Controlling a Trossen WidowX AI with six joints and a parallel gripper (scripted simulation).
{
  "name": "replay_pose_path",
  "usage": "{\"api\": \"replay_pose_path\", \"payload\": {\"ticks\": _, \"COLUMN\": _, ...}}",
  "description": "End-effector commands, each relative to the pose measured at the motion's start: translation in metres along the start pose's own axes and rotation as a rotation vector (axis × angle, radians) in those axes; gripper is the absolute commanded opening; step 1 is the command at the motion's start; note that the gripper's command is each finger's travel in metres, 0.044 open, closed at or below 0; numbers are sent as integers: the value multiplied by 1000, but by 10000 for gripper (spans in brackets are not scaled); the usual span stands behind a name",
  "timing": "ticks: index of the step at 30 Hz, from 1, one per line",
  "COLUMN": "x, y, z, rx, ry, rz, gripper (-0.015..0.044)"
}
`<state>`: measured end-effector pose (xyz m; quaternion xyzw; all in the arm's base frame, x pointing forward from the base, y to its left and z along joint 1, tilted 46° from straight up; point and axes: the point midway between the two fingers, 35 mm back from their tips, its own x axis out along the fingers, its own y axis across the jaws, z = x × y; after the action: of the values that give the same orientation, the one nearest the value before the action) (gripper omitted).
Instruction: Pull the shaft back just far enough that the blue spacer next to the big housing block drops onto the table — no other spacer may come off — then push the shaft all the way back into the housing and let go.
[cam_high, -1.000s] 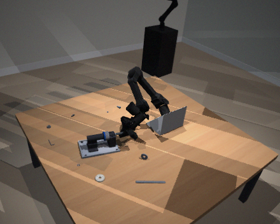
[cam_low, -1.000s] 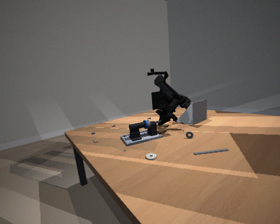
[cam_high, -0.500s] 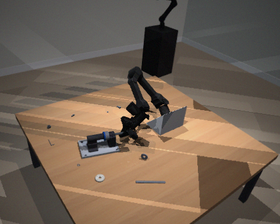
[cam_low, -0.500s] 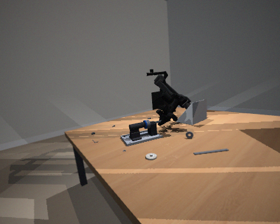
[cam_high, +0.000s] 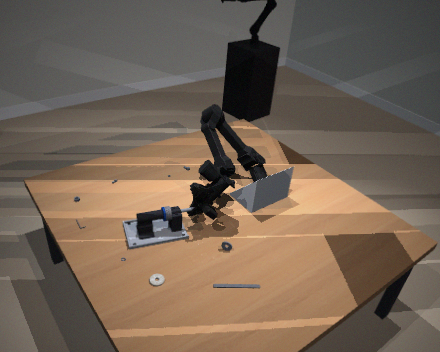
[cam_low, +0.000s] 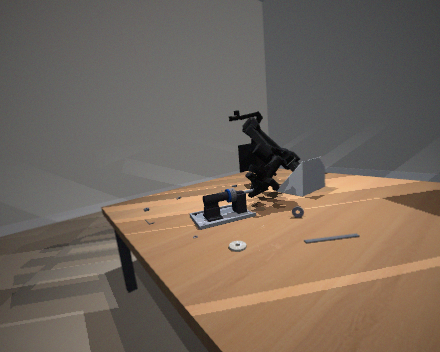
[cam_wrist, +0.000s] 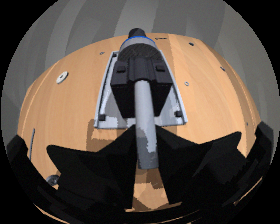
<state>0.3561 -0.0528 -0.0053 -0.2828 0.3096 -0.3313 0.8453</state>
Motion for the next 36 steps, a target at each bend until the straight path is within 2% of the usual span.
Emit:
{"api": "replay_pose_path", "payload": {"ticks": 1, "x": -1, "y": 0, "z": -2, "rx": -2, "ry": 2, "rz": -1, "gripper": 0}}
{"api": "replay_pose_path", "payload": {"ticks": 36, "x": -3, "y": 0, "z": -4, "rx": -2, "ry": 2, "rz": -1, "gripper": 0}}
